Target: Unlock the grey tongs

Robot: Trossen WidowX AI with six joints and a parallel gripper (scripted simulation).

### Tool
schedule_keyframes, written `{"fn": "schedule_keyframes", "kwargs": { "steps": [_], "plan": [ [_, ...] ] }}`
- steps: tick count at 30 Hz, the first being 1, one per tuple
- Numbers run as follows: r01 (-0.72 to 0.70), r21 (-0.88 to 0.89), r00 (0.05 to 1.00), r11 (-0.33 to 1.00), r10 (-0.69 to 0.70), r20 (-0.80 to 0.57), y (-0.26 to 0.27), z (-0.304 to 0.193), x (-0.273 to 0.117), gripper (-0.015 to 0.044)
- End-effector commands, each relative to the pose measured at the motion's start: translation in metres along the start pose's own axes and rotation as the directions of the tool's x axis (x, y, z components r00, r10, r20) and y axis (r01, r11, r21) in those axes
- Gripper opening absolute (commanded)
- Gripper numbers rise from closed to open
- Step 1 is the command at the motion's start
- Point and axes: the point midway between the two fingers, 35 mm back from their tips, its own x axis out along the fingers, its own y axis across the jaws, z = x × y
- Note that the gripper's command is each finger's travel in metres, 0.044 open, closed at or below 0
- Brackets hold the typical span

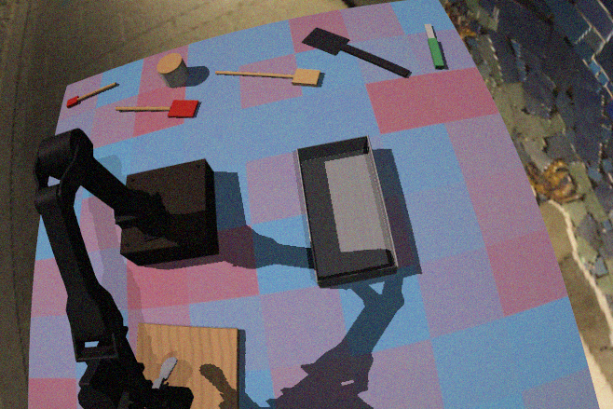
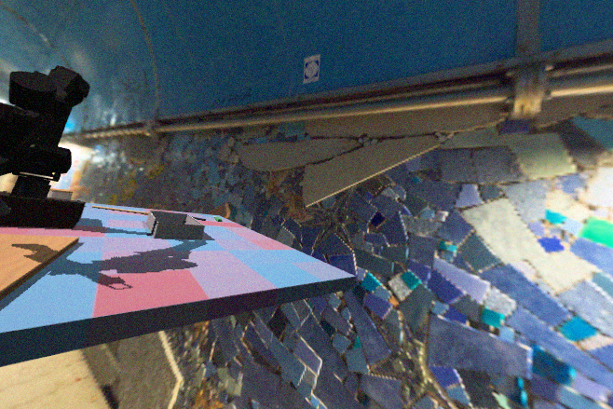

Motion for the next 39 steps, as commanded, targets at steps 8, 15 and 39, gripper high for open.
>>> {"fn": "schedule_keyframes", "kwargs": {
  "steps": [8,15,39],
  "plan": [
    [0.006,0.011,0.98,1.0,-0.008,0.198,-0.001,0.006,-0.022,-0.015],
    [0.004,0.022,0.948,1.0,-0.011,0.318,-0.003,0.006,-0.039,-0.015],
    [-0.003,0.042,0.882,0.999,-0.017,0.471,-0.006,0.001,-0.064,-0.015]
  ]
}}
